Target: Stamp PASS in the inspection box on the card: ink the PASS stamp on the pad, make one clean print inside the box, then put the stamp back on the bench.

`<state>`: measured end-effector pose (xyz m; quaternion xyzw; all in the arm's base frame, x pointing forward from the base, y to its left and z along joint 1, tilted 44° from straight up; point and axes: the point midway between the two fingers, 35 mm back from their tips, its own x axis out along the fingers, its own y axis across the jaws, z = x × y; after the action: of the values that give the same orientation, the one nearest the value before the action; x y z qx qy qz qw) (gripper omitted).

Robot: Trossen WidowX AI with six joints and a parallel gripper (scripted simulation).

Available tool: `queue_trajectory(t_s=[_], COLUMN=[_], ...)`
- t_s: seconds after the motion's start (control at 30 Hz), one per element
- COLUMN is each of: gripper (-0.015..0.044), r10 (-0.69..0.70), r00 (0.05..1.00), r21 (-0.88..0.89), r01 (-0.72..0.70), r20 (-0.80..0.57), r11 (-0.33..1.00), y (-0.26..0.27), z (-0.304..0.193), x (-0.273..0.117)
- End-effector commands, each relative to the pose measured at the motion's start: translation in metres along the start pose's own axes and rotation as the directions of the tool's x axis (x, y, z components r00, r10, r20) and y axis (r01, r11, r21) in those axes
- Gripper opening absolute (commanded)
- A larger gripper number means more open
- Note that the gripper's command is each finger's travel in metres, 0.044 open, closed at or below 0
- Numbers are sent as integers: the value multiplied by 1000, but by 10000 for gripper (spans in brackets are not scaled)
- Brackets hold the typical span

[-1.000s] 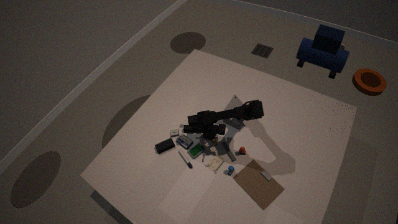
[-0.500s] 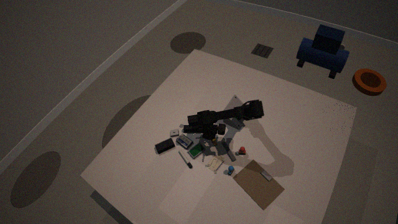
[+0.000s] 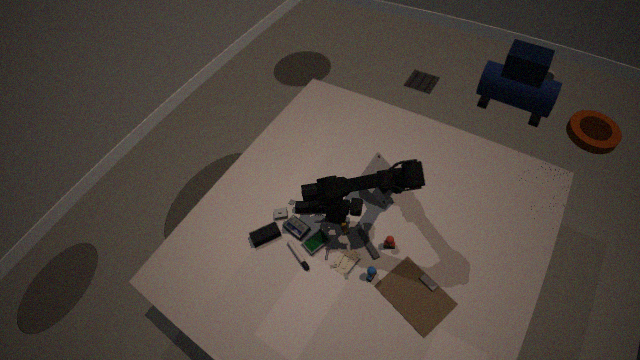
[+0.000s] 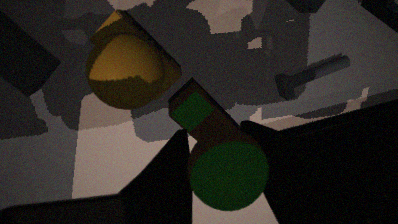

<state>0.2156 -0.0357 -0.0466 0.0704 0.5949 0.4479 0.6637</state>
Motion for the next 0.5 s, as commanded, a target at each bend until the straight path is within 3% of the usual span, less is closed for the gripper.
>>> queue_trajectory(t_s=[0.0, 0.47], gripper=[0, 0], r10=[-4, -6], r00=[1000, 1000], r21=[-4, -4], r01=[4, 6], r20=[-4, -3], r11=[1000, 1000], y=[-1, -1], z=[-1, 0], x=[-3, -10])
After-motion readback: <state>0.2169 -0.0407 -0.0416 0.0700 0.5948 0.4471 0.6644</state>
